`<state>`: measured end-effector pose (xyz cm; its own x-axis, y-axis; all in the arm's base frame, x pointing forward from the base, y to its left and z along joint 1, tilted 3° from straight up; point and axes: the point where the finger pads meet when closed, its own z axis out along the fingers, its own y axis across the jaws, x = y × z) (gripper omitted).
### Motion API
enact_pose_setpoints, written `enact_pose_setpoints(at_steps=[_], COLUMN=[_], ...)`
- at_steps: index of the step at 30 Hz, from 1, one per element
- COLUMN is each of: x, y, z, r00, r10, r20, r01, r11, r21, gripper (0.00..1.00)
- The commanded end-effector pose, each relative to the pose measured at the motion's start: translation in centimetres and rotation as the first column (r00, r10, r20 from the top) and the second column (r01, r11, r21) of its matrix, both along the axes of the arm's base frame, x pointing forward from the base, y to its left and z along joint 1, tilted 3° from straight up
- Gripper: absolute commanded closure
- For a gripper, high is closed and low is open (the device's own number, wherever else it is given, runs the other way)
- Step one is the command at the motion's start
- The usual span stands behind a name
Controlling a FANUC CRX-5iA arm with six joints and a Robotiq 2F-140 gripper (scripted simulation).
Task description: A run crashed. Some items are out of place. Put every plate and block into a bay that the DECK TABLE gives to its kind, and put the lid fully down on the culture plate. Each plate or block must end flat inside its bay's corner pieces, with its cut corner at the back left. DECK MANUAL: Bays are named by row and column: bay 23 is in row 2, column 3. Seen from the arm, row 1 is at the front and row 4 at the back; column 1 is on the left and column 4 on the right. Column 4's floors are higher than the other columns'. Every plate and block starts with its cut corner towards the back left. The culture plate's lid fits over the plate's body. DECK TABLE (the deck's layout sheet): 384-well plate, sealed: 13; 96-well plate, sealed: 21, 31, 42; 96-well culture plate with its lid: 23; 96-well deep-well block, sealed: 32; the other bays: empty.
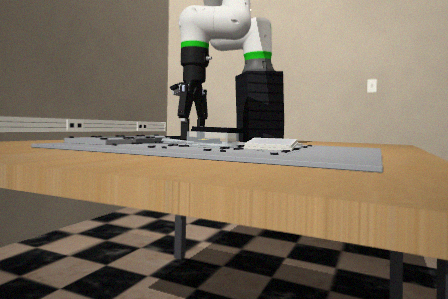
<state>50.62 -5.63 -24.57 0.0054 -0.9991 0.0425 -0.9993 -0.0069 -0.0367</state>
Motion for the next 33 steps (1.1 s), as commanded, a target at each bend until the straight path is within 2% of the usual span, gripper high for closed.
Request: enact_pose_setpoints(at_steps=[1, 16, 33], x=[0.09, 0.09, 0.09], y=[0.01, 0.01, 0.01], z=[0.07, 0.07, 0.07], r00=[1.000, 1.000, 1.000], r10=[0.000, 0.000, 0.000], r20=[0.002, 0.002, 0.002], r01=[0.000, 0.000, 0.000], r11=[1.000, 1.000, 1.000], r21=[0.000, 0.000, 0.000], gripper=[0.32, 0.38, 0.39])
